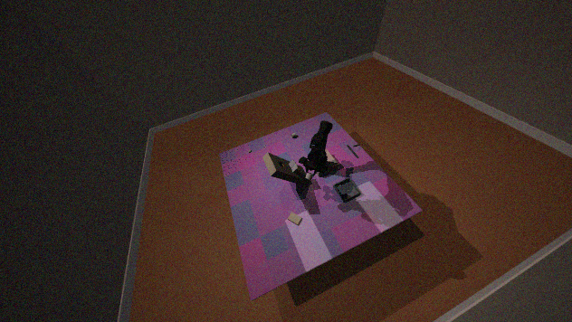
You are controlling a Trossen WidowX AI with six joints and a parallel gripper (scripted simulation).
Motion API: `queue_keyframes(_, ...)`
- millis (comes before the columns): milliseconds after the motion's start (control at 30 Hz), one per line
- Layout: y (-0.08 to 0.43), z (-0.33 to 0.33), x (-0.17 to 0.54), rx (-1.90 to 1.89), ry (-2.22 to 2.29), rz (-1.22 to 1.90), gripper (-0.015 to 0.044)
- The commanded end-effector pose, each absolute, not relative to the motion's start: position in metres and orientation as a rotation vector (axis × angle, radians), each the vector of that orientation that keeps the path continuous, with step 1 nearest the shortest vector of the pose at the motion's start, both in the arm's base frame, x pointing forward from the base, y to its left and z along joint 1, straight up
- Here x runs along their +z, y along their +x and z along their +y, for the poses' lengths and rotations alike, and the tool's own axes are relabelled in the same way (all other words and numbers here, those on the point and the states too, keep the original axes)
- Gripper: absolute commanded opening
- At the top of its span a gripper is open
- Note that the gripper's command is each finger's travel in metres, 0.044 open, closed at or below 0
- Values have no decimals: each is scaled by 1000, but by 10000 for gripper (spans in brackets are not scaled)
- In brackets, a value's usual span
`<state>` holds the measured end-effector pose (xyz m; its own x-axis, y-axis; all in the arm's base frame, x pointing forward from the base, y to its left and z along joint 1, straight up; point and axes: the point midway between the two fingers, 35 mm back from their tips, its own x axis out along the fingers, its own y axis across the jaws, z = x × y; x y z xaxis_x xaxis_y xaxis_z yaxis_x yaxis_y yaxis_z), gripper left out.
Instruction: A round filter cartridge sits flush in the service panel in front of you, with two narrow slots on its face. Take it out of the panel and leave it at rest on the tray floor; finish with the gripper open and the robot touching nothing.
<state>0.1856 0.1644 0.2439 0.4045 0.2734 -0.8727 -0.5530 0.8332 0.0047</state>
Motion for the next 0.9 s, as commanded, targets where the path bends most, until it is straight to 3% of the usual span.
queue_keyframes(0,172,184,241,659,-372,1002,0)
queue_keyframes(467,115,233,226,1028,-580,916,0)
queue_keyframes(867,100,245,213,1099,-620,898,0)
